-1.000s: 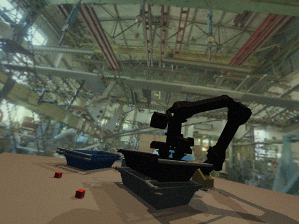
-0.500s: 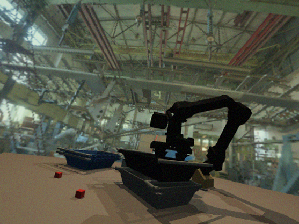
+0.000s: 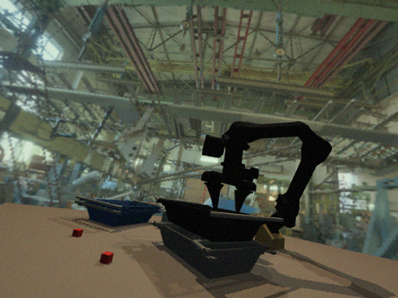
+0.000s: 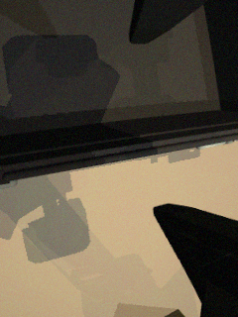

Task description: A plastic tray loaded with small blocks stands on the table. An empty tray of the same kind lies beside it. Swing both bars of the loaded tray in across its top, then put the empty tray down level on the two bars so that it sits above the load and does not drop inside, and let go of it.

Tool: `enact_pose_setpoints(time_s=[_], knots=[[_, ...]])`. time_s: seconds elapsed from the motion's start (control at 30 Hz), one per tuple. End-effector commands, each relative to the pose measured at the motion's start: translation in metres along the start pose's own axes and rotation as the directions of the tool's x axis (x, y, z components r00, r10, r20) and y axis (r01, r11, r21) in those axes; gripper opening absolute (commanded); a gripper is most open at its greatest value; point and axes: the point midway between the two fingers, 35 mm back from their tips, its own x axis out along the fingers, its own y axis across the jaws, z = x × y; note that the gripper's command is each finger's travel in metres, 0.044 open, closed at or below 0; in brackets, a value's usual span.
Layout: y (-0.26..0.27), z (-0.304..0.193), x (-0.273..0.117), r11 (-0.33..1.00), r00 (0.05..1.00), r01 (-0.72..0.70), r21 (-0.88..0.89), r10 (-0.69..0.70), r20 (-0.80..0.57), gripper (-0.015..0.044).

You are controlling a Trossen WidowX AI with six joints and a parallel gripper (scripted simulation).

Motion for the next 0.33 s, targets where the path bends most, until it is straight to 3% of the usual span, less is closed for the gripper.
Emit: enact_pose_setpoints(time_s=[0.0, 0.3], knots=[[-0.001, -0.001, -0.023, 1.0, 1.0, 0.009, 0.001, -0.009, -0.008, 0.044], [0.004, 0.0, -0.064, 1.0, 1.0, 0.021, 0.01, -0.021, -0.011, 0.044]])
